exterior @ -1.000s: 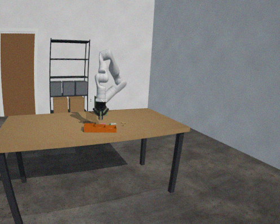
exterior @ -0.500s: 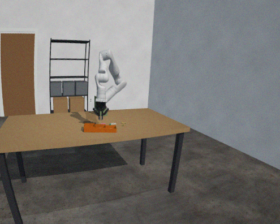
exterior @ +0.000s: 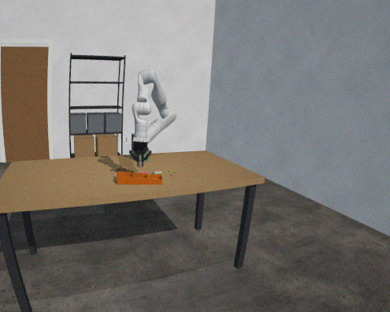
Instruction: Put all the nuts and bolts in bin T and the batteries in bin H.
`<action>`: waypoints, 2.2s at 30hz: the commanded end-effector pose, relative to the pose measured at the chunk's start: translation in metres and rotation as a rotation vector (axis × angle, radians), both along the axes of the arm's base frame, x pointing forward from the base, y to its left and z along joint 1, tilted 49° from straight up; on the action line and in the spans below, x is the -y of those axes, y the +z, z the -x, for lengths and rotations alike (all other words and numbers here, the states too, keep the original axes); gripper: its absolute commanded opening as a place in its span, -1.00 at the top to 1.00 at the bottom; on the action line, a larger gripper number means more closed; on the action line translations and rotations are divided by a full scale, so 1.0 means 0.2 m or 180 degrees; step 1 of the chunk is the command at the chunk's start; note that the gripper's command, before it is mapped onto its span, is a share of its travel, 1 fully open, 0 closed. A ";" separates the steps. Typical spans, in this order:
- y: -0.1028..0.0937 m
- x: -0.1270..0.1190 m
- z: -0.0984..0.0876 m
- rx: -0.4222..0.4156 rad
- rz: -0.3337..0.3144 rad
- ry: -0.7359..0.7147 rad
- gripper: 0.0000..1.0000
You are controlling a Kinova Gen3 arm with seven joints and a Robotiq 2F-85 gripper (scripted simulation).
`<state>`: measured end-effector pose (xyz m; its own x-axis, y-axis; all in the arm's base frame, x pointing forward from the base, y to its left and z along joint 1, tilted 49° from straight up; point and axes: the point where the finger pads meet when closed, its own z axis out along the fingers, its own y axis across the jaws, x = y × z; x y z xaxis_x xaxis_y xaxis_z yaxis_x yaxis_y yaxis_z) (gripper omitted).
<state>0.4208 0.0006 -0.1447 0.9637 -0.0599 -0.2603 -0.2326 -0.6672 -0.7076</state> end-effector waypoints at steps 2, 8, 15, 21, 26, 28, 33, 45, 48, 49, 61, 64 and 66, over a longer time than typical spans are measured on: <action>0.00 0.01 0.00 0.0004 0.0004 -0.0004 0.82; 0.00 0.01 0.00 0.0004 0.0004 -0.0004 0.82; 0.06 -0.04 -0.02 0.0004 0.0005 -0.0004 0.82; 0.14 -0.13 -0.05 0.0004 0.0004 -0.0004 0.82; 0.21 -0.20 -0.07 0.0004 0.0004 -0.0004 0.82; 0.25 -0.23 -0.09 0.0004 0.0004 -0.0004 0.82; 0.30 -0.28 -0.10 0.0004 0.0004 -0.0004 0.82; 0.30 -0.28 -0.10 0.0004 0.0003 -0.0005 0.82; 0.30 -0.28 -0.10 0.0004 0.0003 -0.0005 0.82; 0.30 -0.28 -0.10 0.0004 0.0003 -0.0005 0.82; 0.30 -0.28 -0.10 0.0004 0.0003 -0.0005 0.82; 0.30 -0.28 -0.10 0.0004 0.0003 -0.0005 0.82; 0.30 -0.28 -0.10 0.0004 0.0003 -0.0005 0.82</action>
